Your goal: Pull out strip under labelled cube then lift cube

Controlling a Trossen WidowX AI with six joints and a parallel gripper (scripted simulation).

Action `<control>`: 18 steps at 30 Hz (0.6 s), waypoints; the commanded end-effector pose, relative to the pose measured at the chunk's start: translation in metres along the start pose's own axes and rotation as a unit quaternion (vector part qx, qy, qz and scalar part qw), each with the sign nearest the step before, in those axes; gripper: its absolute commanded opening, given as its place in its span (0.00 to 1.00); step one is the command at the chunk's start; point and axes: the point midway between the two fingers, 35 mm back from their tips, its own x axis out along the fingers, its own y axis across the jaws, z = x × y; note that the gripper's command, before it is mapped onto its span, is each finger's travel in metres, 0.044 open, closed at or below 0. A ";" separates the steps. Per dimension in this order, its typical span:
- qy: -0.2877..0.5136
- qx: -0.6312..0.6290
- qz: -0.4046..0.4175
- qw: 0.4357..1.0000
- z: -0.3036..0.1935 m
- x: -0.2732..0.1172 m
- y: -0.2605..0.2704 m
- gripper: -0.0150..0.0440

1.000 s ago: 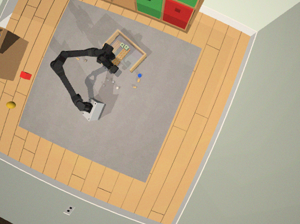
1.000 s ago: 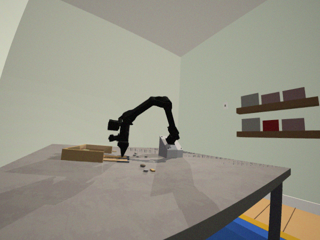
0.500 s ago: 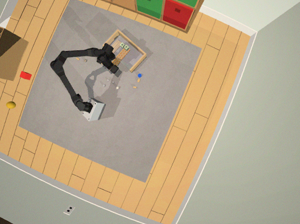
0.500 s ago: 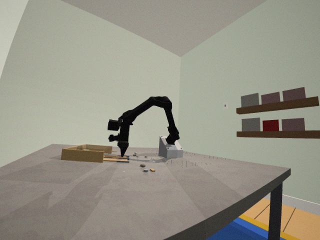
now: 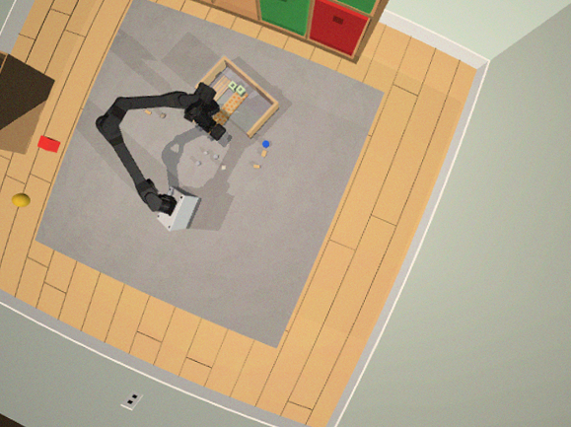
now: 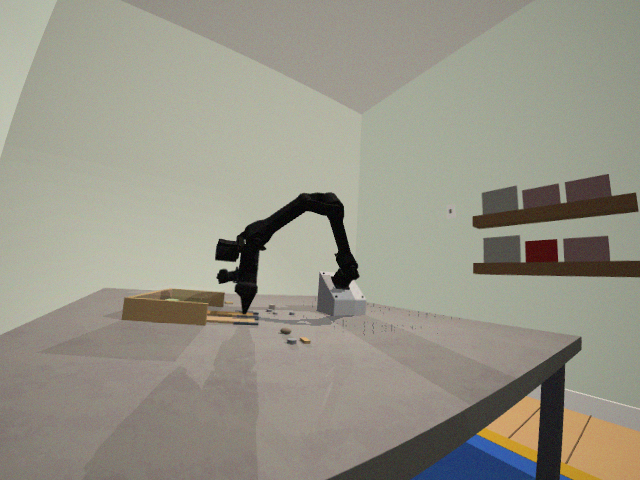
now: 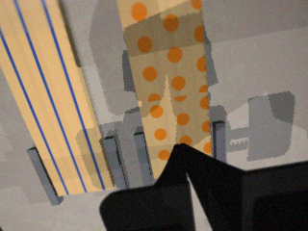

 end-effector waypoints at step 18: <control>0.000 0.002 0.001 1.000 -0.025 0.002 0.001 0.25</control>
